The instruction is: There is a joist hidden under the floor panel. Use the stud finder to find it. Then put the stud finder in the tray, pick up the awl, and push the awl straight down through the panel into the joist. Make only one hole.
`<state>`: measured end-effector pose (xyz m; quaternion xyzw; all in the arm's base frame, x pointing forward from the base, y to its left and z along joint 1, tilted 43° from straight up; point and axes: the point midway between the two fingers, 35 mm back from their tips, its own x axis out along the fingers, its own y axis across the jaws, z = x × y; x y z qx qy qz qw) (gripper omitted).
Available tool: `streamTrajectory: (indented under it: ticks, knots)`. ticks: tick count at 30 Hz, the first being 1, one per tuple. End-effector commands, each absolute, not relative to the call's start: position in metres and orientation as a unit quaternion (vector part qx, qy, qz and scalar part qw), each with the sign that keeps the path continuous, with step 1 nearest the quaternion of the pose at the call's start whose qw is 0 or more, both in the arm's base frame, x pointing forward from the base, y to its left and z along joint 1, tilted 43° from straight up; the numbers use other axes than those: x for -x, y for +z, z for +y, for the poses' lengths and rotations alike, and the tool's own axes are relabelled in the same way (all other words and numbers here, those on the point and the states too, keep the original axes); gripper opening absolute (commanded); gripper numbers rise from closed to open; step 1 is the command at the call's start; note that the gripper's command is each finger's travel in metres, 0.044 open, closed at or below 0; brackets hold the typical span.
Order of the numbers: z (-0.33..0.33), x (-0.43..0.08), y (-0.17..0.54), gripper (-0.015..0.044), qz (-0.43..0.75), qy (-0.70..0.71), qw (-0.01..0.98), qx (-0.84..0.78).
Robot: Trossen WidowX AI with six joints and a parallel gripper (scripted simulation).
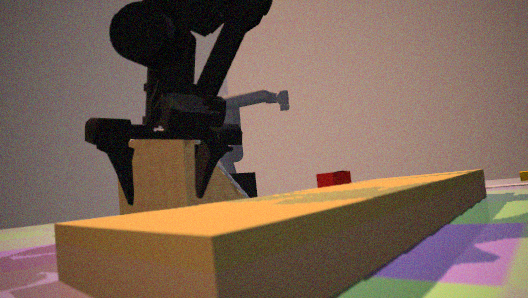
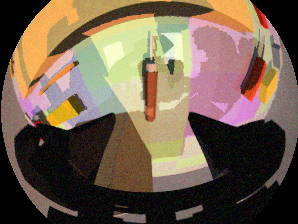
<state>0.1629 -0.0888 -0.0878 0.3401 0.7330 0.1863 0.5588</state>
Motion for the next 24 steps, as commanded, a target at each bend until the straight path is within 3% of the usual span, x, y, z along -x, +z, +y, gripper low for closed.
streamTrajectory:
  ticks: [1, 24]
  knots:
    - [-0.081, -0.160, -0.093, 0.0440, 0.735, 0.188, 0.551, -0.347]
    - [-0.059, -0.162, -0.116, 0.0440, 0.735, 0.189, 0.551, -0.347]
